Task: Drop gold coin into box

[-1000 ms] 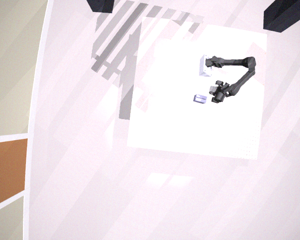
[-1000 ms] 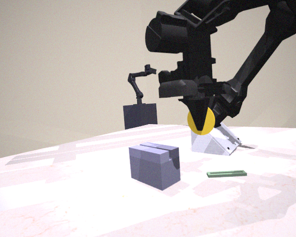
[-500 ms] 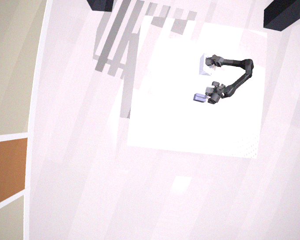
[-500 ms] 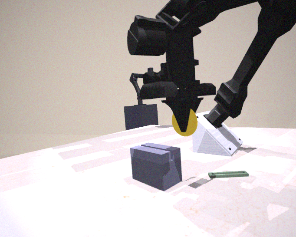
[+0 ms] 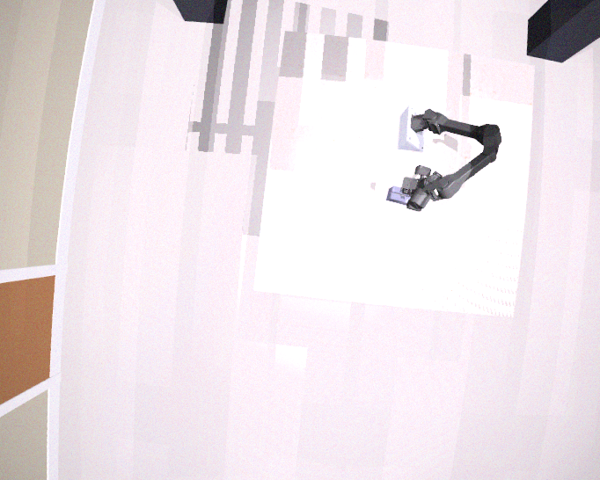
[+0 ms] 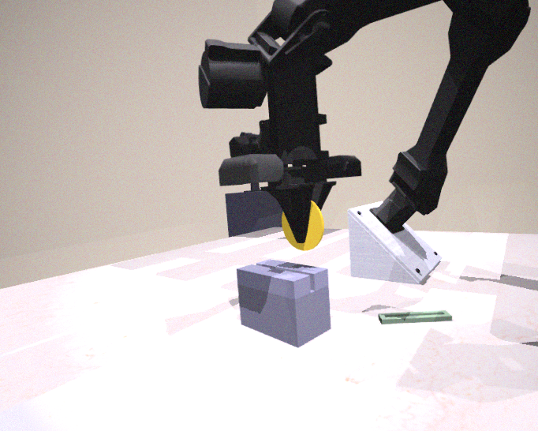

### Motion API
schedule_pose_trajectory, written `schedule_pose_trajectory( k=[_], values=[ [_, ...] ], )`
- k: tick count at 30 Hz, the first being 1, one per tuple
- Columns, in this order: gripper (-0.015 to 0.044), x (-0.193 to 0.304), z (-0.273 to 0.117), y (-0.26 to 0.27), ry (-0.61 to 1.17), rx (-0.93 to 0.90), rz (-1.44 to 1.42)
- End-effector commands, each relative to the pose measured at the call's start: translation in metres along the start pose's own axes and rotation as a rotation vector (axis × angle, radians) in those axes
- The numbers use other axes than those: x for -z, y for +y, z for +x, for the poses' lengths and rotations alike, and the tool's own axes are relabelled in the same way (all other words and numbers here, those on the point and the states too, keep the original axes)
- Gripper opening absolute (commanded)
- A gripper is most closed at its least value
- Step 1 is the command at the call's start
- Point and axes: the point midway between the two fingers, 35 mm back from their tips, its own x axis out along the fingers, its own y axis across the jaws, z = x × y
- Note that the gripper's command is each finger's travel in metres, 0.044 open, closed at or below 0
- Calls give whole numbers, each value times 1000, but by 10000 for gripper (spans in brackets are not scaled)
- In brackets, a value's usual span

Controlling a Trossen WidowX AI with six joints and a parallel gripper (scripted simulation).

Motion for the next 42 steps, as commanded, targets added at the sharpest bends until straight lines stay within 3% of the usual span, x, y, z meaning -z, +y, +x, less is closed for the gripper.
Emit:
schedule_pose_trajectory(
  k=[1, 42],
  values=[
    [0, -9, 0, 6, -6, -3, -7],
    [0, -26, 2, 15, 3, 0, -6]
  ],
)
